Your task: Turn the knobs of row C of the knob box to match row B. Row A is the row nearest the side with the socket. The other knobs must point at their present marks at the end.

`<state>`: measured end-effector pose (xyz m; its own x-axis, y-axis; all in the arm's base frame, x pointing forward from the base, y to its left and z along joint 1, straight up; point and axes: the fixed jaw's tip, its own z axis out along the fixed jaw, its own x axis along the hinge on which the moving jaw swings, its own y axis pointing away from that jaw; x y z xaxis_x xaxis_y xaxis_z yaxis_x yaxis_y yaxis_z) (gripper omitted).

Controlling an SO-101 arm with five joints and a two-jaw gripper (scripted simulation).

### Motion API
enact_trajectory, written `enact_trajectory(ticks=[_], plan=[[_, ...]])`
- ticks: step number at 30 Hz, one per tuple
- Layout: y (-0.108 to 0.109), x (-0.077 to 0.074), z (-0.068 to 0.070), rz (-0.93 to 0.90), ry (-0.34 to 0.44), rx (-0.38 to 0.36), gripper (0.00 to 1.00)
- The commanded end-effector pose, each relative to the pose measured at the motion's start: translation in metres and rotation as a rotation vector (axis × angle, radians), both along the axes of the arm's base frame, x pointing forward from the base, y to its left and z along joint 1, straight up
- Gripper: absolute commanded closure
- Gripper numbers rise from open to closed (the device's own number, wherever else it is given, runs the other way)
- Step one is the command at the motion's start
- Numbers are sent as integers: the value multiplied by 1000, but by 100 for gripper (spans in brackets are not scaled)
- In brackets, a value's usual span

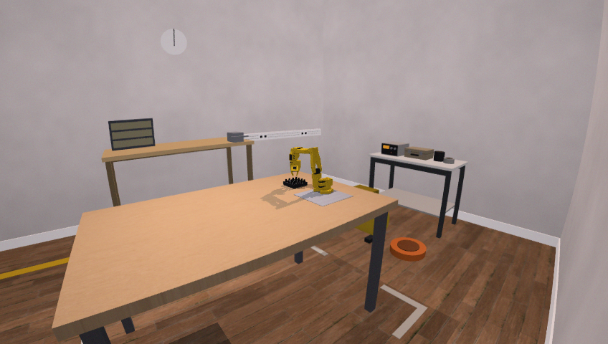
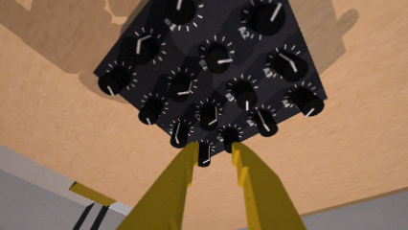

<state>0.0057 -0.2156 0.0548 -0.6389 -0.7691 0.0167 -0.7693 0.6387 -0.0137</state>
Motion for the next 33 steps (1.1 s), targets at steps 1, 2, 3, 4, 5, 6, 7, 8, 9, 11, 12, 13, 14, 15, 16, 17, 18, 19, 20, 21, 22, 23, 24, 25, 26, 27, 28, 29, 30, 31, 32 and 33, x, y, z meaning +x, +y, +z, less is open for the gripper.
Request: enact_trajectory(ticks=[1, 2, 3, 4, 5, 6, 7, 8, 9, 11, 12, 13, 14, 15, 16, 17, 18, 19, 20, 21, 22, 23, 24, 25, 26, 27, 28, 29, 30, 31, 32, 33], plan=[[3, -2, -6, -3, 0, 27, 90], [3, -2, -6, -3, 0, 27, 90], [3, -2, -6, -3, 0, 27, 90], [3, -2, -6, -3, 0, 27, 90], [4, -2, -7, -3, 0, 27, 90], [4, -3, -8, -3, 0, 27, 90], [4, -3, -8, -3, 0, 27, 90], [5, -3, -9, -3, 0, 27, 90], [5, -3, -10, -3, 0, 27, 90], [6, -4, -11, -3, 0, 27, 90], [6, -4, -11, -3, 0, 27, 90], [6, -4, -11, -3, 0, 27, 90], [6, -4, -11, -3, 0, 27, 90], [6, -4, -11, -3, 0, 27, 90], [6, -4, -11, -3, 0, 27, 90], [6, -4, -11, -3, 0, 27, 90], [6, -4, -11, -3, 0, 27, 90], [6, -4, -11, -3, 0, 27, 90], [6, -4, -11, -3, 0, 27, 90], [6, -4, -11, -3, 0, 27, 90], [6, -4, -11, -3, 0, 27, 90], [5, -4, -10, -3, 0, 27, 90], [5, -4, -10, -3, 0, 27, 90], [5, -4, -9, -3, 0, 27, 90], [5, -4, -9, -3, 0, 27, 90], [5, -4, -8, -3, 0, 27, 90], [5, -4, -8, -3, 0, 27, 90], [5, -4, -8, -3, 0, 27, 90], [5, -4, -8, -3, 0, 27, 90], [5, -4, -8, -3, 0, 27, 90], [5, -4, -8, -3, 0, 27, 90], [5, -4, -8, -3, 0, 27, 90]])
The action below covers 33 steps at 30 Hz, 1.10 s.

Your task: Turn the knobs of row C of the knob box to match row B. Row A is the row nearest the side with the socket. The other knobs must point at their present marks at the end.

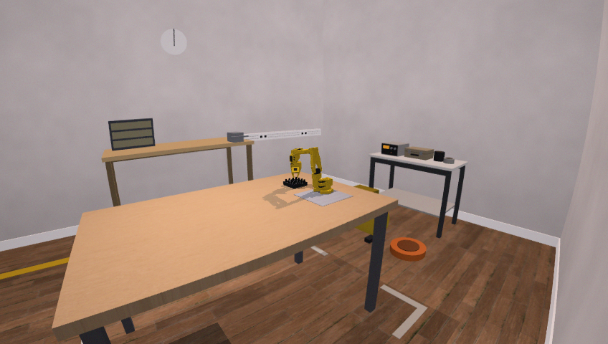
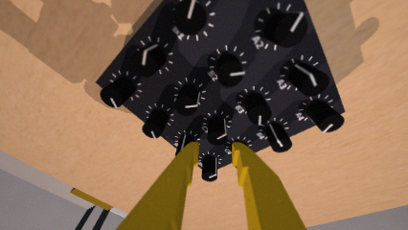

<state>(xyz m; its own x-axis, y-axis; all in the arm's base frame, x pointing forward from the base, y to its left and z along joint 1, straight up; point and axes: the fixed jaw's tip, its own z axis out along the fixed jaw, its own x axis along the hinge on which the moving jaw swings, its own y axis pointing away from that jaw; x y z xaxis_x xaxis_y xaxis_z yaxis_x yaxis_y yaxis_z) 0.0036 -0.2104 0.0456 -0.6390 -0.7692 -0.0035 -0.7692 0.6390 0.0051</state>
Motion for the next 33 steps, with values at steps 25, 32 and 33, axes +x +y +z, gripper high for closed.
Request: enact_trajectory(ticks=[25, 32, 33], plan=[[-3, -2, 3, -3, -1, -1, 90], [-3, -2, -5, -3, -1, -1, 90], [-3, -2, -6, -3, -1, -1, 90]])
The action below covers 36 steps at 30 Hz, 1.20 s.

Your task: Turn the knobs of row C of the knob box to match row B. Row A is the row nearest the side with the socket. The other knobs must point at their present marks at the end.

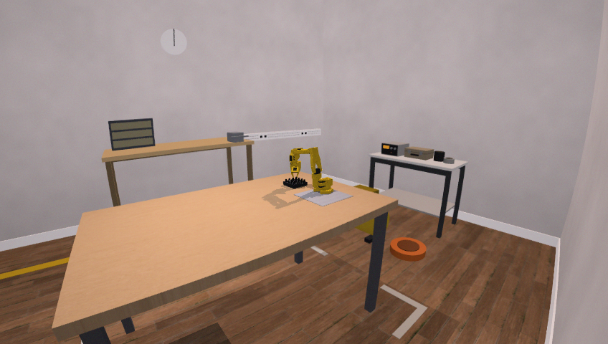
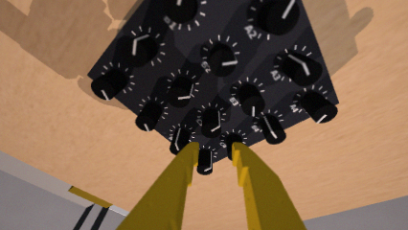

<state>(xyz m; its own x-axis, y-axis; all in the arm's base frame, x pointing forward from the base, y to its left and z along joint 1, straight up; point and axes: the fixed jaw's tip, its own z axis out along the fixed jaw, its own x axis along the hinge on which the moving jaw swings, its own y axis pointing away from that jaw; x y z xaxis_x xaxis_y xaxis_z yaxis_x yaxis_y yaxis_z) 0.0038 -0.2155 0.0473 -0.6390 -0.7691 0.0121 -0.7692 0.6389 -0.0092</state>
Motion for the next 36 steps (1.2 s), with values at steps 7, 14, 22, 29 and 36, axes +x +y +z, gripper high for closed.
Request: enact_trajectory(ticks=[7, 14, 22, 29, 36], plan=[[2, -2, -15, -3, 0, 20, 90], [2, -2, -19, -3, 0, 20, 90], [3, -2, -20, -3, 0, 20, 90], [6, -2, -25, -3, 0, 20, 90], [6, -2, -27, -3, 0, 20, 90]])
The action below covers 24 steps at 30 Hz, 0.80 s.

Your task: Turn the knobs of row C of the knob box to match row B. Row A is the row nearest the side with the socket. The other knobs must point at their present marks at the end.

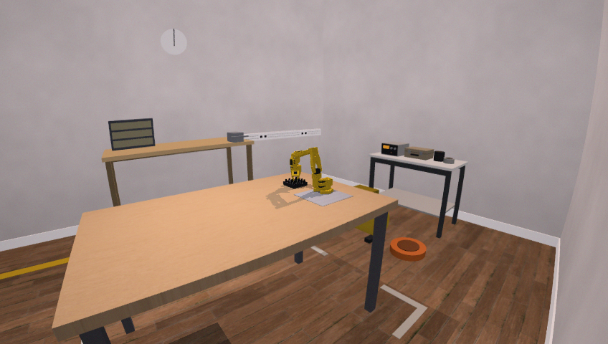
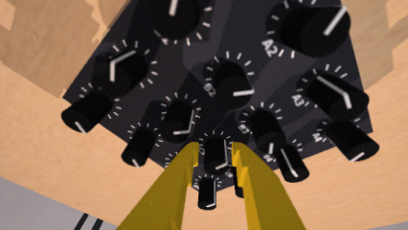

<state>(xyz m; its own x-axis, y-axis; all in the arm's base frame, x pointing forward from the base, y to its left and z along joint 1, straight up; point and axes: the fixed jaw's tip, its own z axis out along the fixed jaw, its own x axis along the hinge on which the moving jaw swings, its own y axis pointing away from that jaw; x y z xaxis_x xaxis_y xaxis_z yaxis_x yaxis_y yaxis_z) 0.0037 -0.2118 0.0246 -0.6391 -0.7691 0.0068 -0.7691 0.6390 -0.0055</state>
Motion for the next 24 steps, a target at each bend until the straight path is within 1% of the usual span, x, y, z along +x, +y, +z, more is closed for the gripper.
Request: enact_trajectory(ticks=[1, 24], plan=[[3, -2, -4, -3, 0, 14, 90], [2, -2, -2, -3, 0, 14, 90]])
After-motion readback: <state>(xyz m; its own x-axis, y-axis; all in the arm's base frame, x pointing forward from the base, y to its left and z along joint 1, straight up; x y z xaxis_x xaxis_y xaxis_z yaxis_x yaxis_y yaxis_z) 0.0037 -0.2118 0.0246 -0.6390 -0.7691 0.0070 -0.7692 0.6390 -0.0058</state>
